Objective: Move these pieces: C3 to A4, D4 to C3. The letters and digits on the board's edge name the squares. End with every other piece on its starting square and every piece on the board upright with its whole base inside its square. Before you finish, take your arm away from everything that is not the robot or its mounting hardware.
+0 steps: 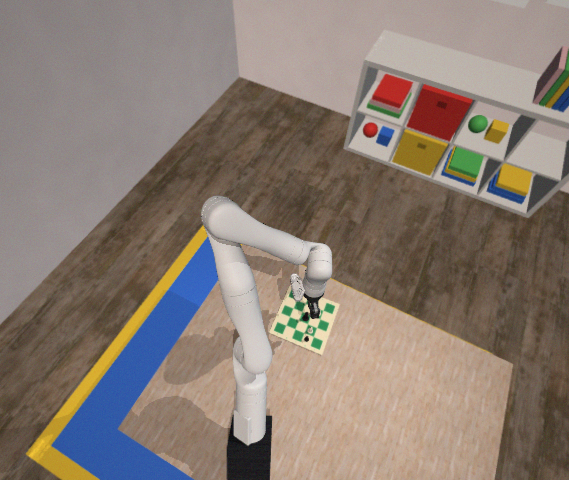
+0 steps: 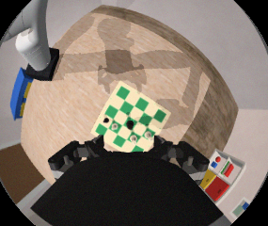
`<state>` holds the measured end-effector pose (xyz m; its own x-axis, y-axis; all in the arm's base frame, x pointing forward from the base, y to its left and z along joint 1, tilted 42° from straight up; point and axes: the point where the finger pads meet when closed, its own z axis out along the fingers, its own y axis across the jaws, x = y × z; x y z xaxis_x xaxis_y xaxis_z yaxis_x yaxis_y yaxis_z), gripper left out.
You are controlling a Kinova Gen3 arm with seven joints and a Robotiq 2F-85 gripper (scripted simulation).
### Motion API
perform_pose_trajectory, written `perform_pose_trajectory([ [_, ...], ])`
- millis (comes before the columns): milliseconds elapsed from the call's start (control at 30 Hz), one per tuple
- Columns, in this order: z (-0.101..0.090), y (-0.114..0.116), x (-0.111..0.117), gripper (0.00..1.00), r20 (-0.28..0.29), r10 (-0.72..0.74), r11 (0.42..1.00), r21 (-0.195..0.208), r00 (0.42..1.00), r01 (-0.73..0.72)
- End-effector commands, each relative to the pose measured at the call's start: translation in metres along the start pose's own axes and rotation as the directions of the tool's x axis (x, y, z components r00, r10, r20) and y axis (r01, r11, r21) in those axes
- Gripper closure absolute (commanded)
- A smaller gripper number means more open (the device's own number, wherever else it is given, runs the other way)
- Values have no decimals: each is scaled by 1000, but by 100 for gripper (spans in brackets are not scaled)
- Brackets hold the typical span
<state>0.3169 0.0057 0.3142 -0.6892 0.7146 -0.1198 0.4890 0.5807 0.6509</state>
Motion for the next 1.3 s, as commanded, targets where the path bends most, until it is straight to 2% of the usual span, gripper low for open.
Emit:
perform_pose_trajectory([
  [0,1,1,1,0,-1,-48,999,-1,999,48],
  [300,2,1,1,0,0,-283,959,0,959,283],
  [367,2,1,1,0,0,-283,959,0,959,283],
  [600,4,1,1,0,0,-487,873,1,873,487],
  [867,6,1,1,0,1,-712,702,2,702,712],
  [933,6,1,1,0,1,-712,702,2,702,712],
  [1100,8,1,1,0,0,-830,557,2,557,830],
  [1267,10,1,1,0,0,-922,388,2,388,922],
])
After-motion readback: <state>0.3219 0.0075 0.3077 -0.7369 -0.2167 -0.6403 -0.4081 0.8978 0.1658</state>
